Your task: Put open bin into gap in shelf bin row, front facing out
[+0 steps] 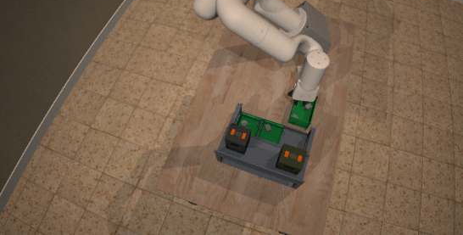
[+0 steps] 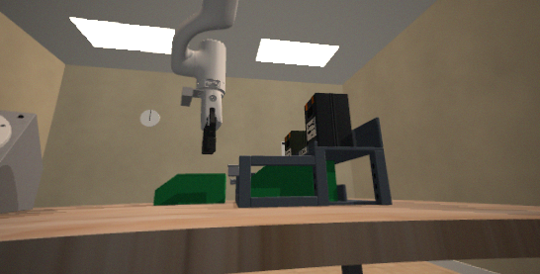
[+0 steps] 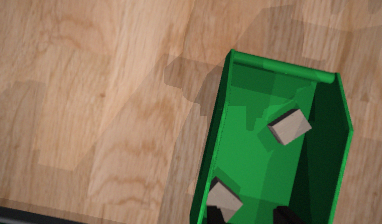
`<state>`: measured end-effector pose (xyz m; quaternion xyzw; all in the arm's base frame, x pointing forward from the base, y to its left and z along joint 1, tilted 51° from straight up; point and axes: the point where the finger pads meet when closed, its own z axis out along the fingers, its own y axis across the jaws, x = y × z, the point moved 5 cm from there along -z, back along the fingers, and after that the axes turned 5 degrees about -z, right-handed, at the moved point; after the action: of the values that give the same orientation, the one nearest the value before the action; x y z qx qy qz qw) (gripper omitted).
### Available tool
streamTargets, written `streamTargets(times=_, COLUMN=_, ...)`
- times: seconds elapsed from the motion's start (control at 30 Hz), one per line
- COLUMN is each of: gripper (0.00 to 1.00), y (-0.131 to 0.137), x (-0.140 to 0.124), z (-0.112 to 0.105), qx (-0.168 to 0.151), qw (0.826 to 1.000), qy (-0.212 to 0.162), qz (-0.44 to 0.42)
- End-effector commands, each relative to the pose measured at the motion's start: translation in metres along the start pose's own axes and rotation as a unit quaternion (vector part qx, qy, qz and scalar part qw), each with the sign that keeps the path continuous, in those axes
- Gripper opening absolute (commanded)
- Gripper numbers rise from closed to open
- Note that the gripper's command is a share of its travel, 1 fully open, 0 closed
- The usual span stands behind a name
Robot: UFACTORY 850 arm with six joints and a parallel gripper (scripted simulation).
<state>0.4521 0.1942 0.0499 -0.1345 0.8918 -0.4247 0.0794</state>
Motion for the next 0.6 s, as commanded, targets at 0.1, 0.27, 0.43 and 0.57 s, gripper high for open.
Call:
streamTargets(times=0.1, gripper=0.34, y=0.002, x=-0.006, z=0.0, qx=0.0, qw=1.0, qy=0.007, qz=-0.019)
streamTargets(times=0.27, gripper=0.34, y=0.01, x=-0.037, z=0.005, qx=-0.001, qw=0.995, qy=0.006, qz=-0.095)
streamTargets(times=0.43, gripper=0.34, y=0.015, x=-0.058, z=0.009, qx=-0.001, qw=0.989, qy=0.006, qz=-0.147)
streamTargets(times=0.57, gripper=0.34, y=0.015, x=-0.058, z=0.009, qx=-0.001, qw=0.989, qy=0.006, qz=-0.147)
